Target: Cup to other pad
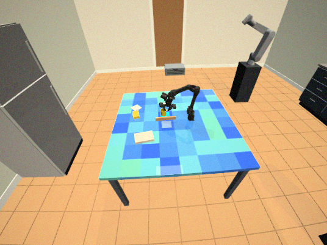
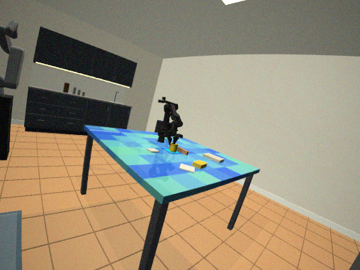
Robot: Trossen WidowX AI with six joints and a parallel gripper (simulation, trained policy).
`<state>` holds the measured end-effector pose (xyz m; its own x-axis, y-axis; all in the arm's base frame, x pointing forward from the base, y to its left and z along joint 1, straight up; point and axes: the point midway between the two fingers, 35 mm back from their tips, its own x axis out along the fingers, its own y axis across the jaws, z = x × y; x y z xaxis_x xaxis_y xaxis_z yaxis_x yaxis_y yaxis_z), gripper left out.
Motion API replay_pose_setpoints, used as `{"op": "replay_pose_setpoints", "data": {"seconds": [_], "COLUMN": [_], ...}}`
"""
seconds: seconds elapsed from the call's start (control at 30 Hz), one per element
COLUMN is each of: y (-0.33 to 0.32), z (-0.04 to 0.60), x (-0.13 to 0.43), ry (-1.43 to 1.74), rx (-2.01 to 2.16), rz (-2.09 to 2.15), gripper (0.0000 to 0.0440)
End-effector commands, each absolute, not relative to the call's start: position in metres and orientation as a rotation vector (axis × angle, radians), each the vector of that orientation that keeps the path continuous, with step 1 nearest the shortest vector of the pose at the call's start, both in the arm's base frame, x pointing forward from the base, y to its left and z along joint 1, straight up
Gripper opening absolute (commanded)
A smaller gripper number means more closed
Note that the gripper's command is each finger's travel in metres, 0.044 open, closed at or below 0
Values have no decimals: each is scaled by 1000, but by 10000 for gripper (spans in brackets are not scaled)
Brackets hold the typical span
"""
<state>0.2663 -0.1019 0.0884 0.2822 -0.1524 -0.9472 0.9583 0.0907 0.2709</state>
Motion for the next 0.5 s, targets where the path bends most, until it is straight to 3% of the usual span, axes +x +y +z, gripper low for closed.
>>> {"op": "replay_pose_setpoints", "data": {"seconds": [0.0, 0.33, 0.47], "y": [-101, -104, -107], "z": [98, 127, 144], "x": [262, 255, 253], "ry": [899, 839, 801], "rx": [1177, 1207, 1213], "rz": [-1003, -974, -960], "gripper": [223, 268, 310]}}
